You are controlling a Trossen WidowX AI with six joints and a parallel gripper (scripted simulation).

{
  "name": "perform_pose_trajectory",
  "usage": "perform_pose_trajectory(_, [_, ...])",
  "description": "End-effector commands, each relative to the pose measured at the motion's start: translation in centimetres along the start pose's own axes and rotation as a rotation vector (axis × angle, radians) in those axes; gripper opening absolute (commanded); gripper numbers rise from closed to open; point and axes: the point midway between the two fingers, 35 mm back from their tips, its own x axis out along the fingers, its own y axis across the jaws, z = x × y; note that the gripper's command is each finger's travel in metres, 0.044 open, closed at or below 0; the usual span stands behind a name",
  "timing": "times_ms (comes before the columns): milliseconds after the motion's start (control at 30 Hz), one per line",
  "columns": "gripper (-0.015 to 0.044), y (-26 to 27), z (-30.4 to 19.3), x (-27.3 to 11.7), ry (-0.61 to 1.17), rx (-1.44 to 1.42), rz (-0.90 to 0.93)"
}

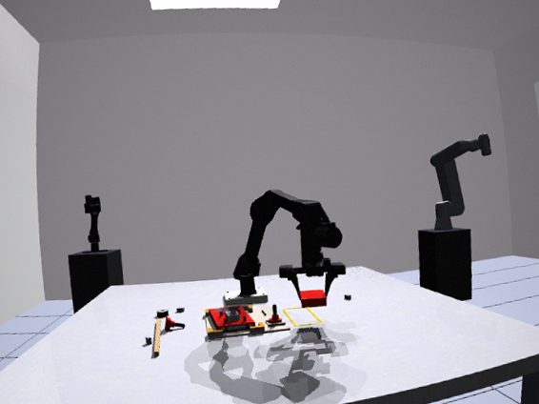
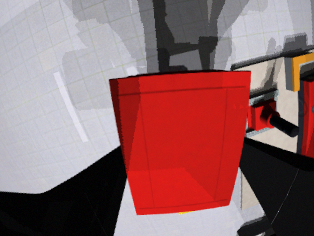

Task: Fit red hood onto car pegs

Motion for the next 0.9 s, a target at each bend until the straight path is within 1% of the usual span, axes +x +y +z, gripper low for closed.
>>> perform_pose_trajectory(0, [0.0000, 0.0, 0.0, -2.3, -0.013, 0.005, 0.009])
perform_pose_trajectory(167, [0.0000, 0.0, 0.0, -3.4, -0.013, 0.005, 0.009])
perform_pose_trajectory(267, [0.0000, 0.0, 0.0, -3.4, -0.013, 0.005, 0.009])
perform_pose_trajectory(333, [0.0000, -0.5, 0.2, -2.8, -0.008, -0.006, 0.005])
perform_pose_trajectory(867, [0.0000, -11.7, 1.7, -3.3, -0.013, -0.141, 0.001])
